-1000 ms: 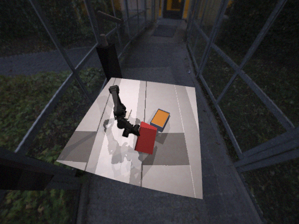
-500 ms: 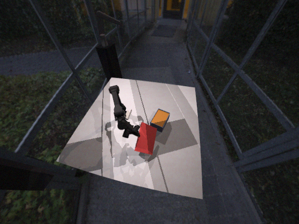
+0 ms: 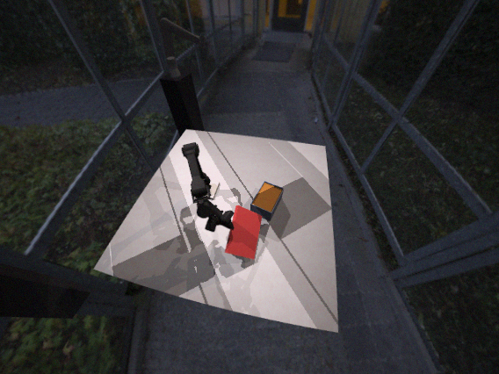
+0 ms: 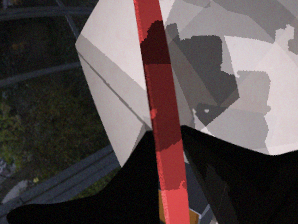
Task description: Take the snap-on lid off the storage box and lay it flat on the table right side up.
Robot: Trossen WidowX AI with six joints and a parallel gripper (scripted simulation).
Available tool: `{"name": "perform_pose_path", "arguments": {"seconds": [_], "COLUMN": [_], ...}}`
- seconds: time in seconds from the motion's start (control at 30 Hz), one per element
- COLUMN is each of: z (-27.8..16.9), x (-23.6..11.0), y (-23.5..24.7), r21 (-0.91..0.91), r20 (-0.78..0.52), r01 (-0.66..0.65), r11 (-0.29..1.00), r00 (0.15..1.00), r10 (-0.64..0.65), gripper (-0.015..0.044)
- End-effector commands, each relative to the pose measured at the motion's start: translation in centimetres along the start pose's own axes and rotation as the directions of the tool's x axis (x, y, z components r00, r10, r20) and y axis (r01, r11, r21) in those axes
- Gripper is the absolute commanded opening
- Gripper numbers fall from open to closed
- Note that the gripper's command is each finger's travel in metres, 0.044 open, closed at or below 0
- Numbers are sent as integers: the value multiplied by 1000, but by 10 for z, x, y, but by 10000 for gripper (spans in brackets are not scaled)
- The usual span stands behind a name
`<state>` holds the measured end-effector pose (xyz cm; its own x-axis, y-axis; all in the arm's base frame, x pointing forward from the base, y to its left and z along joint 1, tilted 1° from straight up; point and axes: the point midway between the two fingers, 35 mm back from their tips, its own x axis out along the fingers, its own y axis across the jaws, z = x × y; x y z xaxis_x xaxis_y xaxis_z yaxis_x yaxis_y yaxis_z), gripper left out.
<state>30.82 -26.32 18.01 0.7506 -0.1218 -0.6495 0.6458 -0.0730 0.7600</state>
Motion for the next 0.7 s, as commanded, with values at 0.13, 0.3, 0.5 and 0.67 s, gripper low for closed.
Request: {"name": "perform_pose_path", "arguments": {"seconds": [0.13, 0.3, 0.5, 0.67], "z": [-1, -1, -1, -1], "x": [4, 6, 10, 12], "y": [-3, -6, -10, -13], "r21": [-5, -5, -5, -5], "r20": [-4, -4, -4, -4], "r01": [-8, -8, -8, -8], "r11": [1000, 1000, 1000, 1000], "r00": [1000, 1000, 1000, 1000], "r10": [8, 8, 8, 8], "gripper": [0, 0, 0, 0]}}
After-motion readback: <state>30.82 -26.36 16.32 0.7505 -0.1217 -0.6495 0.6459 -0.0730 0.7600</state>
